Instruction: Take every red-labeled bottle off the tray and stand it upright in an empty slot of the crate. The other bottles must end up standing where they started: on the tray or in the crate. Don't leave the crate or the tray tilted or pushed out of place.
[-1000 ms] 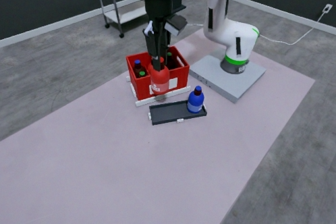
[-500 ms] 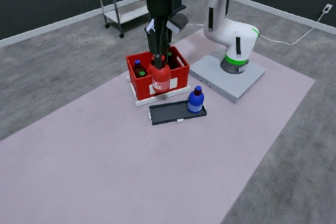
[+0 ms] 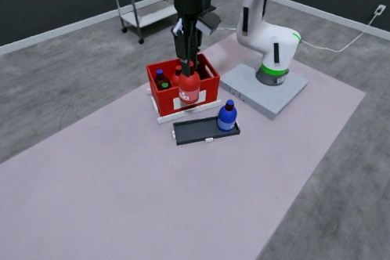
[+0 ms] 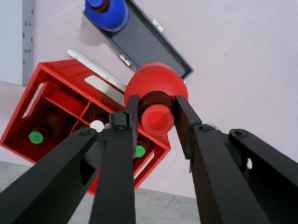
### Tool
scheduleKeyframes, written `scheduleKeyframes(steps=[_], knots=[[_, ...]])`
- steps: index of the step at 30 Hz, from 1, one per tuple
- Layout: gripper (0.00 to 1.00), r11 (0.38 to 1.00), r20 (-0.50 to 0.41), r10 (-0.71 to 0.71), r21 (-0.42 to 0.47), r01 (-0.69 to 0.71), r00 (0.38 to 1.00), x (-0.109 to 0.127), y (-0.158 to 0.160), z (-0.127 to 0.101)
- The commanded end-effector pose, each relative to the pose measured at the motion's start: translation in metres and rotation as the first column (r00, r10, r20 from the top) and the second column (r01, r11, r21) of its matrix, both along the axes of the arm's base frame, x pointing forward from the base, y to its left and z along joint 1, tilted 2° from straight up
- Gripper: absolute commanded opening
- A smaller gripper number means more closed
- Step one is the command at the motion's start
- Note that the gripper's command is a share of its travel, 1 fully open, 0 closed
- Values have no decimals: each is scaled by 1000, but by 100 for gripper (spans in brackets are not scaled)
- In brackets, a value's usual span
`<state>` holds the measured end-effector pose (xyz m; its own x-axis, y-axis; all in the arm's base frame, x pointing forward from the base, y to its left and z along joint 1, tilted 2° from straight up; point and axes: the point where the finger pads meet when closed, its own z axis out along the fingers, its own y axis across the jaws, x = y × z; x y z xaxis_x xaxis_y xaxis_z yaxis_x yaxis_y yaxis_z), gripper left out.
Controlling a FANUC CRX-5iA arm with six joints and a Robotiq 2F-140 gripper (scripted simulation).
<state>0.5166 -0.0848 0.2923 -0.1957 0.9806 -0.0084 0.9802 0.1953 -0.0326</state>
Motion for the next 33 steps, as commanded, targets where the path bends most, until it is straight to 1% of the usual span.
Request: scheduleKeyframes(steps=[1, 6, 21, 23, 33], knots=[[10, 1000, 2, 0, -1, 0, 1000, -5, -2, 1], [10, 1000, 2, 0, -1, 0, 1000, -10, -5, 1], [10, 1000, 2, 0, -1, 0, 1000, -41, -17, 2], [10, 1000, 2, 0, -1, 0, 1000, -41, -17, 2], [10, 1000, 2, 0, -1, 0, 1000, -64, -27, 3]])
